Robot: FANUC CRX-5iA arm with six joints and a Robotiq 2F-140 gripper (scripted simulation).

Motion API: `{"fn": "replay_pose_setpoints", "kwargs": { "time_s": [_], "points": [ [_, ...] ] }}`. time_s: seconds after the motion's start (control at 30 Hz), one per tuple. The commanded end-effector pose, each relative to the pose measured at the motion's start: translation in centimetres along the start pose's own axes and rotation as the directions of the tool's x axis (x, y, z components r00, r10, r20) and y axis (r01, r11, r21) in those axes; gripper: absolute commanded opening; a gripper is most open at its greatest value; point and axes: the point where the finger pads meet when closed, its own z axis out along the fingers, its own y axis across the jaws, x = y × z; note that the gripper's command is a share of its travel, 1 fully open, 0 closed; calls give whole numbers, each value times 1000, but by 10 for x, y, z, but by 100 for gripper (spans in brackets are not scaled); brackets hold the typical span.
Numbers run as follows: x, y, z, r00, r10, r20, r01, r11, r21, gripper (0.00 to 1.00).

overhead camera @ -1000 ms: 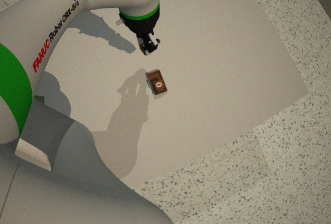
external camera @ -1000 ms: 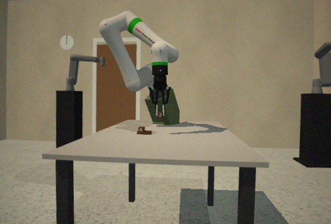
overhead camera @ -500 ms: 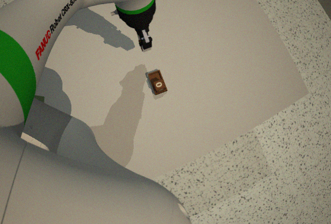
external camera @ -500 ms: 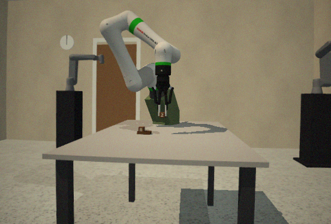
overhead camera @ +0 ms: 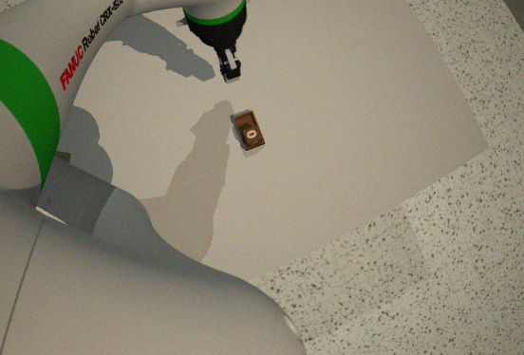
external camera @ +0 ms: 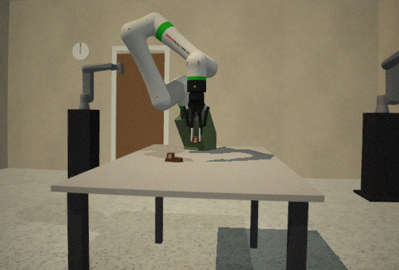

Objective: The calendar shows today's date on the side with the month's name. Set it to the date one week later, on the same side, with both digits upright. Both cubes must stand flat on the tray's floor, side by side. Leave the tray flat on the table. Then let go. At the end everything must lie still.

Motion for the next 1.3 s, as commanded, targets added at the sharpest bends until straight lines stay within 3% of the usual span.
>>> {"fn": "replay_pose_setpoints", "kwargs": {
  "time_s": [0.0,0.33,0.67,1.27],
  "points": [
    [0,0,7,1000,0,-1,0,1000,0,17],
    [0,-1,54,1000,0,-1,0,1000,0,17],
    [-1,-2,83,1000,0,-1,0,1000,0,17],
    [-1,-2,89,1000,0,-1,0,1000,0,17]
  ]
}}
